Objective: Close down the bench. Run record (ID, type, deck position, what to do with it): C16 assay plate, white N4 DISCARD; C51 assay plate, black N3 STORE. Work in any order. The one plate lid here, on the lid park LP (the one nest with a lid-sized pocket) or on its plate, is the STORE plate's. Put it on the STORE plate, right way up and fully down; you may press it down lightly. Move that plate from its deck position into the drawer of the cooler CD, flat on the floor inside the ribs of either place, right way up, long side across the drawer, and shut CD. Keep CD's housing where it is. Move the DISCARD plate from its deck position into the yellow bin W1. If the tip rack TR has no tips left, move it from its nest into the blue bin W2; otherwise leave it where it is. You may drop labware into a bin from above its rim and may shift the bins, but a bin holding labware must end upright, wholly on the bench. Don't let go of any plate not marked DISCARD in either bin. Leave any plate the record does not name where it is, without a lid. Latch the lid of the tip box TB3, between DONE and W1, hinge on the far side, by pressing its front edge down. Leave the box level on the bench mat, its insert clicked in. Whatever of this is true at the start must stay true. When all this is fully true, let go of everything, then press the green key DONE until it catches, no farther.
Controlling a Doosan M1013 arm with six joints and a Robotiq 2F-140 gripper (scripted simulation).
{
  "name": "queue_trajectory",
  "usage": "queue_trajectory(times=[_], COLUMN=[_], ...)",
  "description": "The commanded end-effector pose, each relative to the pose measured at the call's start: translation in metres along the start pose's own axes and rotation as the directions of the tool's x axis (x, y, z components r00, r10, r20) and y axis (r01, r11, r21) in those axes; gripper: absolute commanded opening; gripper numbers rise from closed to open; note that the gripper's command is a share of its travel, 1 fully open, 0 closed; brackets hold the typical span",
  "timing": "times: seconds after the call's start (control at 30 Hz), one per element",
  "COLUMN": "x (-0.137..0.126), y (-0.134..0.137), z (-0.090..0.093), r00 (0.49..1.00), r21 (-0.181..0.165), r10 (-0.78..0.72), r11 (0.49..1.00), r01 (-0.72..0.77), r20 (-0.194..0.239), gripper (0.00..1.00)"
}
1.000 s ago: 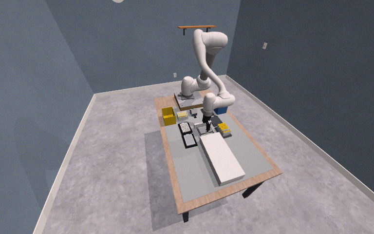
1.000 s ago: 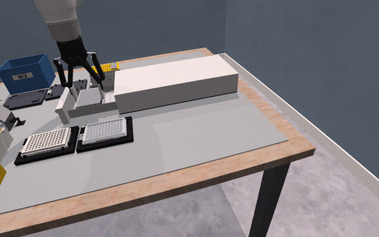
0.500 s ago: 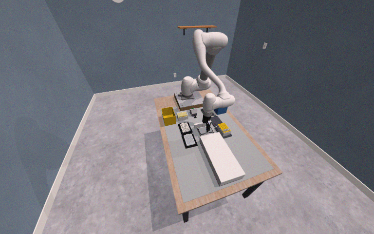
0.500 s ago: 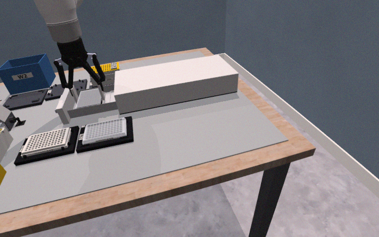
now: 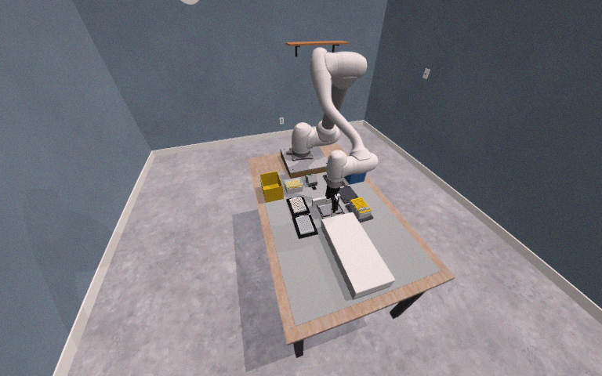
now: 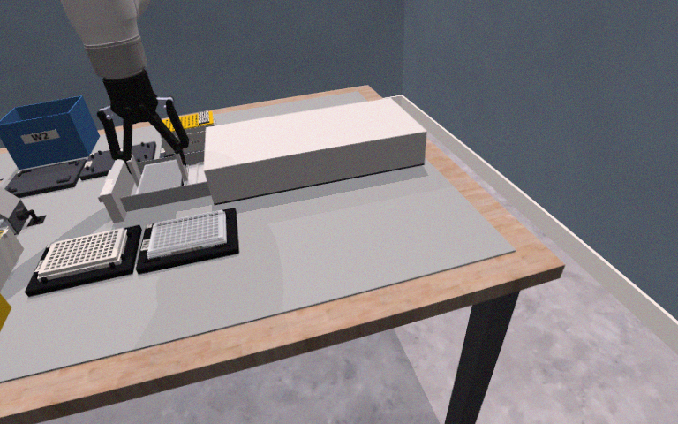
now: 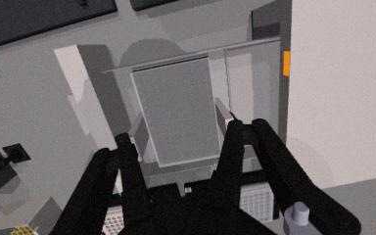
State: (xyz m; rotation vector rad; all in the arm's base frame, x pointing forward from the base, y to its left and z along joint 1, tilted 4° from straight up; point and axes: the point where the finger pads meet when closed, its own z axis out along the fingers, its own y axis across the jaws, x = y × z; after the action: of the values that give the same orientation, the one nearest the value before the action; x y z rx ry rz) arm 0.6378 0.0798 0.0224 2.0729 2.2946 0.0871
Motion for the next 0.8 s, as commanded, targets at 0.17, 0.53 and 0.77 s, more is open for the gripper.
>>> queue_trajectory(times=[0.17,0.53,0.77], x=[0.0000,0.0000,0.0000], y=[0.0000,0.0000,0.0005], z=[0.0020,0.0057,0.0067], r00=[1.000,1.000,1.000], r21=[0.000,0.000,0.000], r10=[0.000,0.000,0.000], r11=[1.000,1.000,1.000], r01=[0.000,0.000,0.000], r20=[0.000,0.000,0.000], gripper=[0.00,0.00,0.00])
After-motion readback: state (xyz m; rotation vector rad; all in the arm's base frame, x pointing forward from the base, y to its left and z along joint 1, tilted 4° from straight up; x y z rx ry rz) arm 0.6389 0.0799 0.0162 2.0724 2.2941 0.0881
